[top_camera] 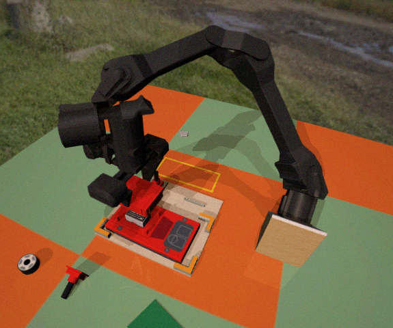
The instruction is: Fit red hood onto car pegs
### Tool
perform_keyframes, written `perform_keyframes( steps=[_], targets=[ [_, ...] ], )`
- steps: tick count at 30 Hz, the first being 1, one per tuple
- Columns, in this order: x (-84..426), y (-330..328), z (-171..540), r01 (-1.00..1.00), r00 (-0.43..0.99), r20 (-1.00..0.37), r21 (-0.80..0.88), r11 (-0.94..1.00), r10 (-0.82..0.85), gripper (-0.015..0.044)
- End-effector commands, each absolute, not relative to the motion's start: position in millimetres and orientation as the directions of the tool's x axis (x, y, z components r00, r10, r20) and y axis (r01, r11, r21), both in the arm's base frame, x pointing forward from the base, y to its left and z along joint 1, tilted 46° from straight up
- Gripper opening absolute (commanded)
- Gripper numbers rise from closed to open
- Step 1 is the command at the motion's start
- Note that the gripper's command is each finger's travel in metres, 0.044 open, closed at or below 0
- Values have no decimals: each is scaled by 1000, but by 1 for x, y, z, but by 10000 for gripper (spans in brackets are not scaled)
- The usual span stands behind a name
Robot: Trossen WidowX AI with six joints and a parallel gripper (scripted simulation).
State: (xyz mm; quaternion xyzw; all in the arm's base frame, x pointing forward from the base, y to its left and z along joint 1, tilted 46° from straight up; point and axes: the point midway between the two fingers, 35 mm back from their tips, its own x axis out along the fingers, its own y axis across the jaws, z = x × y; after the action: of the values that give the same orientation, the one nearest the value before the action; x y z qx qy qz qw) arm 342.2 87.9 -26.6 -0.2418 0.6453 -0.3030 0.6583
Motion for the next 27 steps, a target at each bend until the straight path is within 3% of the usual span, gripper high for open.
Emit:
perform_keyframes(
  steps=[1, 27],
  targets=[
    [344, 93, -29, 56, -11, -707, -706, 706, -707, 0],
    [344, 56, -64, 56, -11, -706, -708, 704, -708, 0]
  ],
)
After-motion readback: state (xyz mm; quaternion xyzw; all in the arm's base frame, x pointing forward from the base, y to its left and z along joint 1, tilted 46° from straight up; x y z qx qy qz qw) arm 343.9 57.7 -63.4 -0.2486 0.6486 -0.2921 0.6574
